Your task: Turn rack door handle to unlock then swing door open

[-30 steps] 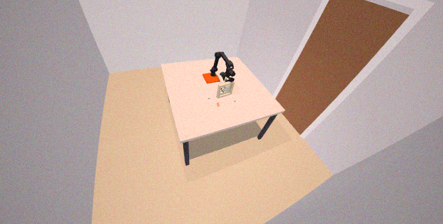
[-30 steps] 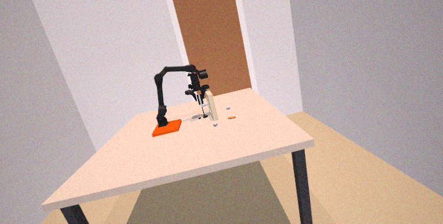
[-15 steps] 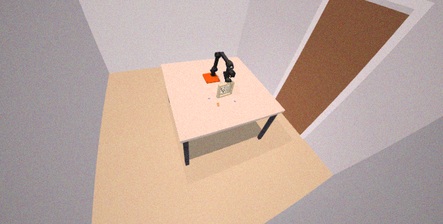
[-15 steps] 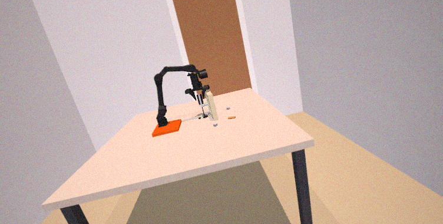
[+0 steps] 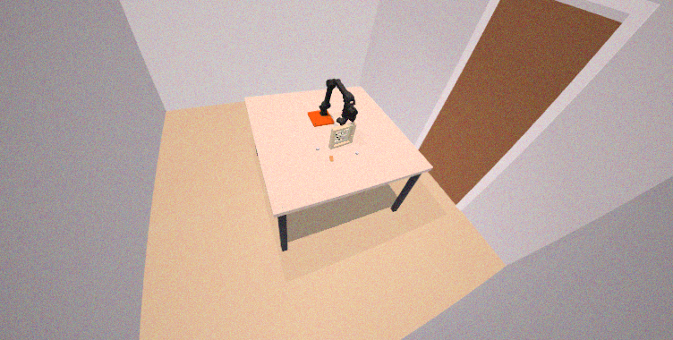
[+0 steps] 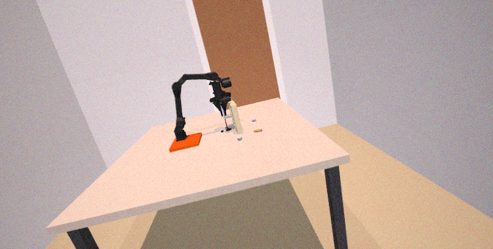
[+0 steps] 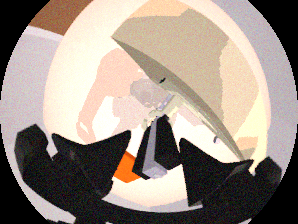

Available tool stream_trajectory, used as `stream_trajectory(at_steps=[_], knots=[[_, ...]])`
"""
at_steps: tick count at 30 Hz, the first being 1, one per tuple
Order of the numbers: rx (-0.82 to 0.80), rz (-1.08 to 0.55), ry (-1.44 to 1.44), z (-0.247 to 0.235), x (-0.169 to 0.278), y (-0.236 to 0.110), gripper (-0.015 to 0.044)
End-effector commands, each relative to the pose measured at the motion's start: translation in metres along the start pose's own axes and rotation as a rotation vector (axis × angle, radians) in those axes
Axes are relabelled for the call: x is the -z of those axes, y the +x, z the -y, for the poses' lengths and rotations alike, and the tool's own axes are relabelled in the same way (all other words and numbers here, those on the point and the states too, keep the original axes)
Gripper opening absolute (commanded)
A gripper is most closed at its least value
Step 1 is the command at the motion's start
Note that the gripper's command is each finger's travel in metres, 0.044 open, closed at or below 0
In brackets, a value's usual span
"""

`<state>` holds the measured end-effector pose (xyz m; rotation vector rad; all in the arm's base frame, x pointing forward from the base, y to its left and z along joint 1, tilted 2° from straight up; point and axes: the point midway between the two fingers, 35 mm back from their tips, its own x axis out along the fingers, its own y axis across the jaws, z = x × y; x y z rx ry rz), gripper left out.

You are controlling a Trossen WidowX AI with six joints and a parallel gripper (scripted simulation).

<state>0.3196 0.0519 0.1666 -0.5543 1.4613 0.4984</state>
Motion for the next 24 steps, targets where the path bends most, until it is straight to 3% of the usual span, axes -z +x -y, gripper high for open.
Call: stream_trajectory(at_steps=[1,24], knots=[[0.004,0.001,0.200,0.0008,-0.0003,0.0000,0.0294],[0.003,0.003,1.339,0.0008,-0.0003,0.0000,0.0294]])
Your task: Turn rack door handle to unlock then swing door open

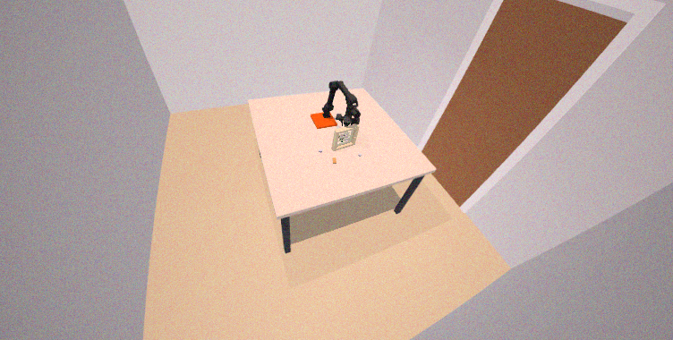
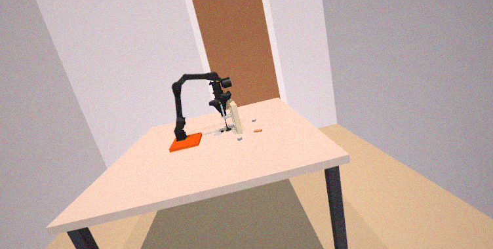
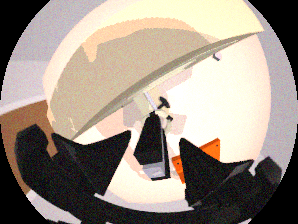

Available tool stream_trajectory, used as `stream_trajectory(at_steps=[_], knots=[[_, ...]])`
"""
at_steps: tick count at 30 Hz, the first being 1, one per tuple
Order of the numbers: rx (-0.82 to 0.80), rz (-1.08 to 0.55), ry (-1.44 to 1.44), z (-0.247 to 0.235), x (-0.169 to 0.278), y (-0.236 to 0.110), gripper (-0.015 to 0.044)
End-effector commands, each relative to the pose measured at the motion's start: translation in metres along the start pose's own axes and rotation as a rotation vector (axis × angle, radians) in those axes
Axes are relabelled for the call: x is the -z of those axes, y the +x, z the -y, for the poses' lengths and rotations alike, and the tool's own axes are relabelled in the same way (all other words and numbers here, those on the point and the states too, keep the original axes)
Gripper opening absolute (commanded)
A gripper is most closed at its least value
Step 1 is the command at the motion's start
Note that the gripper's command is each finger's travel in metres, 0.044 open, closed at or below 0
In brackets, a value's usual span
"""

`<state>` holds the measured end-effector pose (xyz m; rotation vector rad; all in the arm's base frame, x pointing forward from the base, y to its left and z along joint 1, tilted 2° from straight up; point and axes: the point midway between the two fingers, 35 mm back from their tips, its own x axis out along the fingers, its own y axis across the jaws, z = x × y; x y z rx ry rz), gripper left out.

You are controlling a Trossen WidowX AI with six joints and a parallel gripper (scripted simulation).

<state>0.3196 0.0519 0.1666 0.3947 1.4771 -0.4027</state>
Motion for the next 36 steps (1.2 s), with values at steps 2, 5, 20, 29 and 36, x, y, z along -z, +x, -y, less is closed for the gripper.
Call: stream_trajectory(at_steps=[2,5,20,29,36], knots=[[0.000,0.004,0.249,0.0000,-0.0008,0.0000,0.0294],[0.000,0.004,0.397,0.0000,-0.0008,0.0000,0.0294],[-0.001,0.004,1.066,0.0000,-0.0008,0.0001,0.0294],[-0.001,0.004,1.066,0.0000,-0.0008,0.0001,0.0281],[-0.001,0.004,1.066,0.0000,-0.0008,0.0001,0.0234]])
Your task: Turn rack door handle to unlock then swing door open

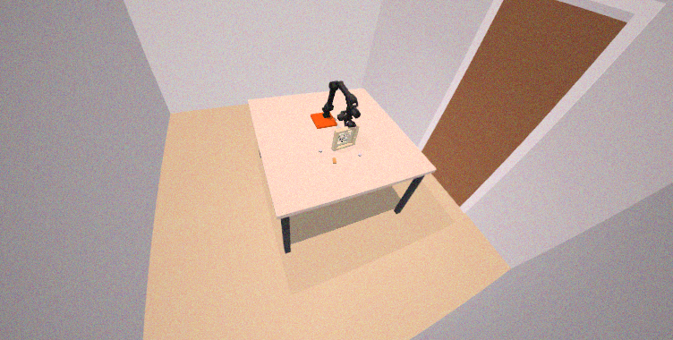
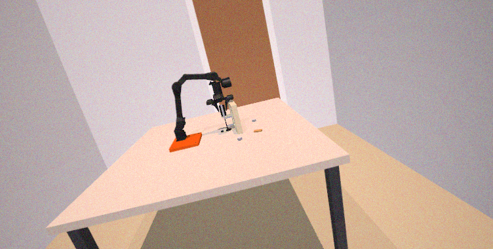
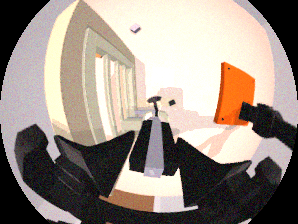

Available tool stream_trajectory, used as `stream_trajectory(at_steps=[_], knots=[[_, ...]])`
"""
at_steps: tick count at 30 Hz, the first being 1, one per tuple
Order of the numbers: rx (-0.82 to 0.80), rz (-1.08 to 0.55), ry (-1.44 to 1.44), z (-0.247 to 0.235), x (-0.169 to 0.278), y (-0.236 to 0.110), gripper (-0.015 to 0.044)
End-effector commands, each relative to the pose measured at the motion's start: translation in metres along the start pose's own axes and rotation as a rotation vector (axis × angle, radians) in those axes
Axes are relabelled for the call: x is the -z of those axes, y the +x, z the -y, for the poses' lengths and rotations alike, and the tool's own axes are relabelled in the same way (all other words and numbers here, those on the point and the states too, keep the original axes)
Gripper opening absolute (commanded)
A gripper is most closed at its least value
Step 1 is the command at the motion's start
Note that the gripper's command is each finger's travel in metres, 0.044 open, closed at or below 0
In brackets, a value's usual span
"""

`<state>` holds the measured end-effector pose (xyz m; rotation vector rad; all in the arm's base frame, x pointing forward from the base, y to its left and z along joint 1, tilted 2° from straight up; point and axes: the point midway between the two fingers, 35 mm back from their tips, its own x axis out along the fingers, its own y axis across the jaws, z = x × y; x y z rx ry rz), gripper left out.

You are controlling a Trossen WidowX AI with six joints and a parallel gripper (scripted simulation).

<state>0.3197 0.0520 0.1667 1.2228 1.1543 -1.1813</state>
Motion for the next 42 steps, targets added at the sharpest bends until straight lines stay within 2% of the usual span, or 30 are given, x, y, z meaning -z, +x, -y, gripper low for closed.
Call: stream_trajectory(at_steps=[1,32,42], knots=[[-0.002,0.003,0.004,-0.0006,-0.0005,0.0001,0.0228],[-0.002,0.003,0.004,-0.0006,-0.0005,0.0001,0.0022],[-0.002,0.003,-0.127,0.0033,-0.0033,0.0001,0.0022]])
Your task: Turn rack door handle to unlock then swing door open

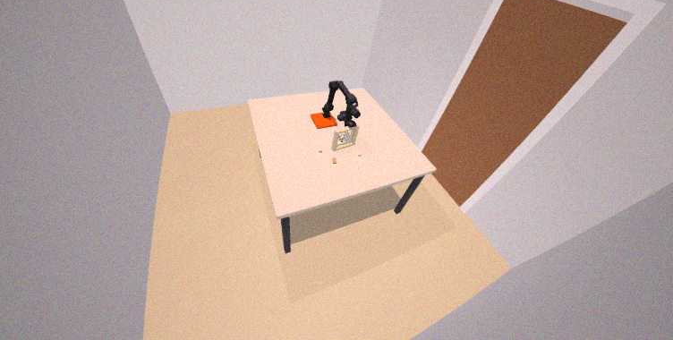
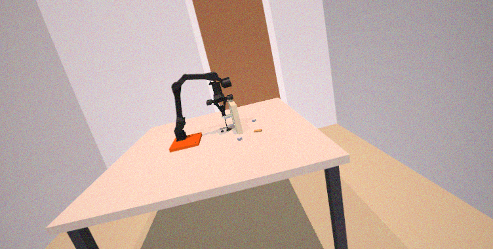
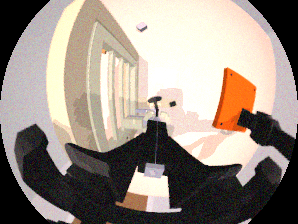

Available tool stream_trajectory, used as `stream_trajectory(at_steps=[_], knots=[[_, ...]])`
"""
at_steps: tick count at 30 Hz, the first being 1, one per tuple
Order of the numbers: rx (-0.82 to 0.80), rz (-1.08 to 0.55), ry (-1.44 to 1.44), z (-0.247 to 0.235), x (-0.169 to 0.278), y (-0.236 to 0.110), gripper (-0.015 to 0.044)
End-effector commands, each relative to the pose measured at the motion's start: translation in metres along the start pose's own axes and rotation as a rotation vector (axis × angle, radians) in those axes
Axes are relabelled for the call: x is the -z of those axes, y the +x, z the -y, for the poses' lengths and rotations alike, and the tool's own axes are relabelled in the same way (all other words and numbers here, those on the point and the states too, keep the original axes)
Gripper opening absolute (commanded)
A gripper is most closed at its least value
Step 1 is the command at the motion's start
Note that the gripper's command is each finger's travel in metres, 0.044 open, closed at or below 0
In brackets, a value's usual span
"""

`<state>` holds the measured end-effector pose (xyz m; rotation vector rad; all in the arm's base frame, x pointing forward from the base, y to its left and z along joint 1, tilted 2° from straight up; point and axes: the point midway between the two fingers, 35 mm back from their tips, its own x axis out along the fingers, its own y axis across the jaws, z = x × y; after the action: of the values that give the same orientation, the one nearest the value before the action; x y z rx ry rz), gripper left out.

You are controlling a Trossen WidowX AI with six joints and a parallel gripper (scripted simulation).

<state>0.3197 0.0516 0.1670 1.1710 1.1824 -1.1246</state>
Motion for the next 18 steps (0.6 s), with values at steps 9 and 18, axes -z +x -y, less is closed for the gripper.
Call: stream_trajectory(at_steps=[9,18], knots=[[0.006,0.003,-0.239,0.010,-0.007,0.000,0.0022],[0.007,0.003,-0.410,0.020,-0.014,0.000,0.0022]])
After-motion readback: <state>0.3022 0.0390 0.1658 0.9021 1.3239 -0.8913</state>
